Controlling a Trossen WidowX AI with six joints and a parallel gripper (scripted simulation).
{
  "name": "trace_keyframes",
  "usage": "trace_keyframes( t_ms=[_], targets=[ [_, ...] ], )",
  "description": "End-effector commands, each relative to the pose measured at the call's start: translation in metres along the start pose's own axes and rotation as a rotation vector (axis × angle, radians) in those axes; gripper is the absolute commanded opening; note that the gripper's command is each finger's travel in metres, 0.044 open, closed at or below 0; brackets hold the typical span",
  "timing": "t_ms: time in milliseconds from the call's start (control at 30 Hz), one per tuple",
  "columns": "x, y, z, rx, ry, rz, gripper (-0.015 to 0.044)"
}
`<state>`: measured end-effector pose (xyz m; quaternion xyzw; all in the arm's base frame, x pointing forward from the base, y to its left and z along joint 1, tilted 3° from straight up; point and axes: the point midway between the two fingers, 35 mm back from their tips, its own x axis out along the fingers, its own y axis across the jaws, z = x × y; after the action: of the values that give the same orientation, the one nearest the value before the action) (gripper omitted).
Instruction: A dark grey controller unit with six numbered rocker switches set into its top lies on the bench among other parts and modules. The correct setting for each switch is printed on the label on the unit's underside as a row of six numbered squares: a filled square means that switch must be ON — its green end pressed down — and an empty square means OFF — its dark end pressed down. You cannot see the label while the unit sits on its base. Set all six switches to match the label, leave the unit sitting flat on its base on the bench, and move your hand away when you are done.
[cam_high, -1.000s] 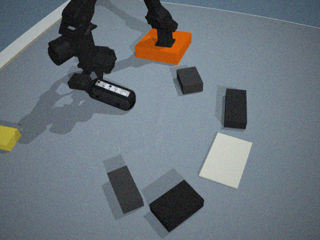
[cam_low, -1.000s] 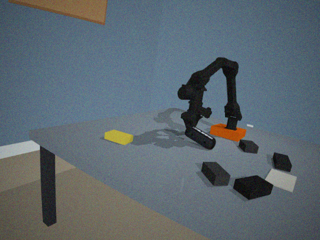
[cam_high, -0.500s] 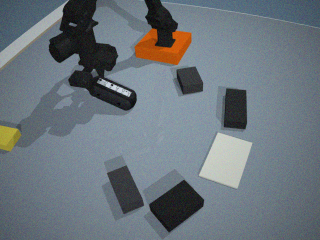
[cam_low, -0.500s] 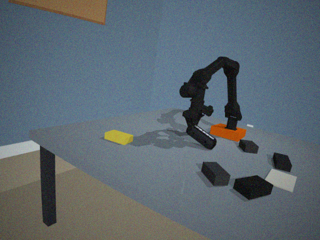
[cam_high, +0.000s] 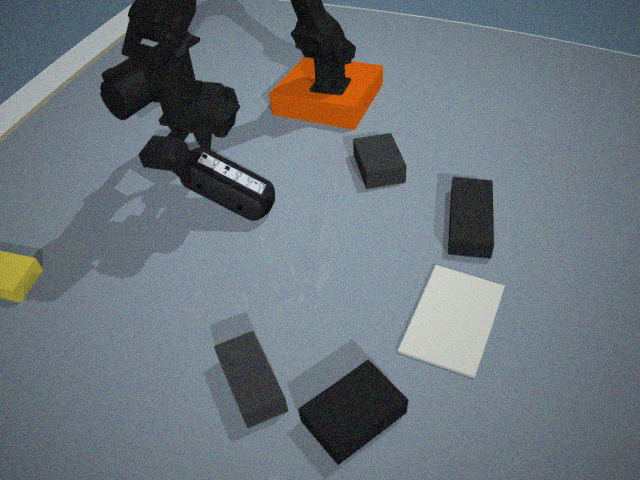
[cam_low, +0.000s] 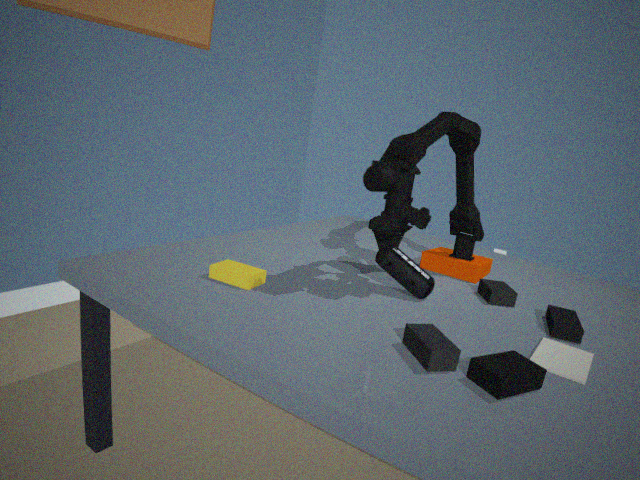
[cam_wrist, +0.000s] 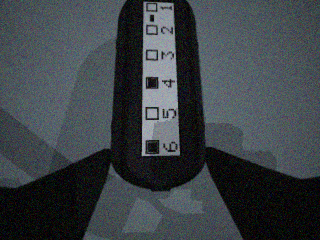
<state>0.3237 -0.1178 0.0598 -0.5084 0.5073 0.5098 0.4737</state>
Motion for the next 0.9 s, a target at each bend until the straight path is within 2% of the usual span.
trace_keyframes(
  t_ms=[0, 867],
  targets=[
    [-0.005, -0.002, 0.006, -0.003, -0.005, -0.007, 0.0336],
    [-0.019, -0.002, 0.022, -0.003, -0.007, -0.008, 0.0336]
  ],
)
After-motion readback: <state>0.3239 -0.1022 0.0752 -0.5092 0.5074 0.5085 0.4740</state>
